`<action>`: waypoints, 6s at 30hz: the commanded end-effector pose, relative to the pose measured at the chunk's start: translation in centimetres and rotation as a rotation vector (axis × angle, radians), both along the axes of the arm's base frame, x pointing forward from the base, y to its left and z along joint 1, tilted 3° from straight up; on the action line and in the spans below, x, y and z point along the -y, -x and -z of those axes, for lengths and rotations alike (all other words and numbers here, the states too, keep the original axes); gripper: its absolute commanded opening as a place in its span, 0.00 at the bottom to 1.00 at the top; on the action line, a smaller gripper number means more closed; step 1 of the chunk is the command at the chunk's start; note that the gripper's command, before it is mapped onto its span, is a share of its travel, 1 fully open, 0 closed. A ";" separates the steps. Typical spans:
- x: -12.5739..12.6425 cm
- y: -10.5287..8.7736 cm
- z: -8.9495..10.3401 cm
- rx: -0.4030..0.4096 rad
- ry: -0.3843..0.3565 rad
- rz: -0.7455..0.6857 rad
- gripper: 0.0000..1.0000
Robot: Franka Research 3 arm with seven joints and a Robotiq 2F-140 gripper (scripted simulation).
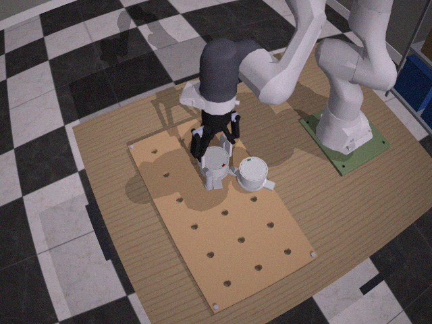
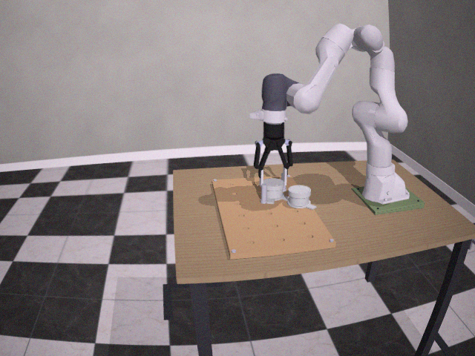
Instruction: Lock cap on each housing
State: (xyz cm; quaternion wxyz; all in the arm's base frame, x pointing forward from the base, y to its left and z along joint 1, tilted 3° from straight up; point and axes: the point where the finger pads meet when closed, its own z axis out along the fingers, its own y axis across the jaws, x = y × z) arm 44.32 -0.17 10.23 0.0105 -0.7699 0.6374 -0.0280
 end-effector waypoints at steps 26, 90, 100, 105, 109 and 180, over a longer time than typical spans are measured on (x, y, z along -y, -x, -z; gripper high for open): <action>0.0 0.0 0.1 -0.001 -0.001 -0.002 0.10; 0.0 0.0 0.1 0.007 -0.024 0.418 0.10; 0.0 0.0 0.1 0.010 -0.034 0.587 0.10; 0.0 0.0 0.1 0.012 -0.041 0.708 0.10; 0.0 0.0 0.1 0.014 -0.044 0.767 0.10; 0.0 0.0 0.1 0.029 -0.089 1.570 0.10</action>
